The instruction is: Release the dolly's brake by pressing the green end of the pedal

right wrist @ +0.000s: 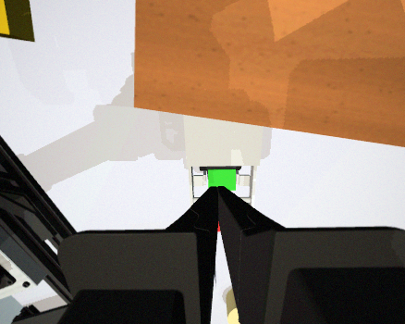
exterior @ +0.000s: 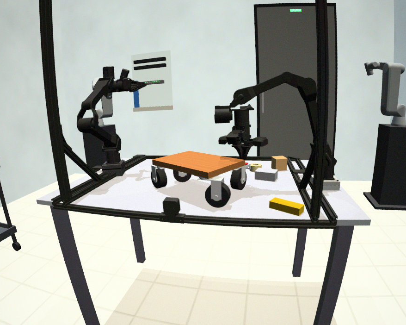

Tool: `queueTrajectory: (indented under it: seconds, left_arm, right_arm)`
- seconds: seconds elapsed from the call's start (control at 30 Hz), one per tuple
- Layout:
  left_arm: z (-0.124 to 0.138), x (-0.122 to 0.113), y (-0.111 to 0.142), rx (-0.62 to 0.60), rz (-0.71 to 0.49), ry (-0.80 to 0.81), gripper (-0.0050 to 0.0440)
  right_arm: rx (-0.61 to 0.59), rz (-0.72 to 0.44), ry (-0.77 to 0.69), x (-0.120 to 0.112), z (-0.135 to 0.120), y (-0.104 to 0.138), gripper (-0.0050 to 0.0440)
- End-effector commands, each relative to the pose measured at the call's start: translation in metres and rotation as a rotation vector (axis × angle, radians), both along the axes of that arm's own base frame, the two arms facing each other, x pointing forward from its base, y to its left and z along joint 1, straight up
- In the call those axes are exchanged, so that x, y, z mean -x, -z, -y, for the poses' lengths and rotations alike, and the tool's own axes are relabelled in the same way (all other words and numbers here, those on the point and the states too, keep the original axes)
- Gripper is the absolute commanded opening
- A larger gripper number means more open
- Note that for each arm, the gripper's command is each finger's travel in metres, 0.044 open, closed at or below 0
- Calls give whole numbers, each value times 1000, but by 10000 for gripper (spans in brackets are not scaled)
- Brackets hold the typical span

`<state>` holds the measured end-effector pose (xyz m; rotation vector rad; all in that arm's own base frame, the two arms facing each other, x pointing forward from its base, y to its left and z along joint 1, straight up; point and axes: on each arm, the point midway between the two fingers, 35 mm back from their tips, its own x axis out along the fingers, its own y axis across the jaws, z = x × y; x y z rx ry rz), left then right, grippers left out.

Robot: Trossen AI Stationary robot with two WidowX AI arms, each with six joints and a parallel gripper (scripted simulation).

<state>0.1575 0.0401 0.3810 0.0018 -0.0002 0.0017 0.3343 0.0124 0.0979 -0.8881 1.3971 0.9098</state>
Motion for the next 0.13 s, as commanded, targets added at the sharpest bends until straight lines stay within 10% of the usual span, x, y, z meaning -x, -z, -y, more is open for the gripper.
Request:
queueTrajectory:
  seconds: [0.0, 0.07, 0.1]
  left_arm:
    - [0, 0, 0, 2, 0, 2, 440]
    - [0, 0, 0, 2, 0, 2, 440]
    - [0, 0, 0, 2, 0, 2, 440]
  right_arm:
    - [1, 23, 2, -5, -1, -38, 0]
    - [1, 23, 2, -4, -1, -56, 0]
    - [0, 2, -1, -3, 0, -27, 0]
